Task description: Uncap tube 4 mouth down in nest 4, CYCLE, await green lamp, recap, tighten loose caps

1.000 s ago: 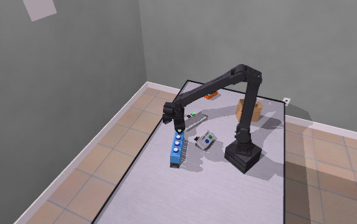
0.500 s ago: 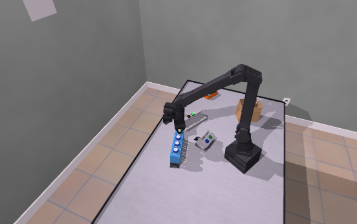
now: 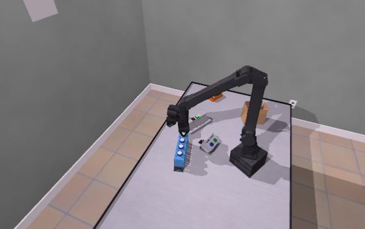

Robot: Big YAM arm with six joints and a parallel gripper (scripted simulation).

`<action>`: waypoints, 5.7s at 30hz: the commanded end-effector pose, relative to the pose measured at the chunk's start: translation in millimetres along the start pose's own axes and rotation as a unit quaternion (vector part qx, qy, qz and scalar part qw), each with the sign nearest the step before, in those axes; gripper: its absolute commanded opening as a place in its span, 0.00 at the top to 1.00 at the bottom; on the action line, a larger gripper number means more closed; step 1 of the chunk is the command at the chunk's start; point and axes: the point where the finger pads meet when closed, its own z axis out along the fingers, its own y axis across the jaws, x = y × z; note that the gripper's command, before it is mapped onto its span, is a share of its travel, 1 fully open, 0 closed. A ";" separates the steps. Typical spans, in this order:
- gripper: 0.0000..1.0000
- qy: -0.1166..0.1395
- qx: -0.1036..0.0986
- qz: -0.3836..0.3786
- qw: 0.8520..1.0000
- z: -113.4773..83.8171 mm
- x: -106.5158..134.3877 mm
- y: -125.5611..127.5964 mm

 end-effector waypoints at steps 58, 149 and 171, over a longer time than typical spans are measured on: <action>0.51 -0.005 -0.001 0.072 0.997 2.9 -3.2 5.6; 1.00 0.000 0.001 -0.176 0.984 5.7 1.9 -5.4; 1.00 0.000 0.001 0.277 0.961 6.9 2.2 -5.2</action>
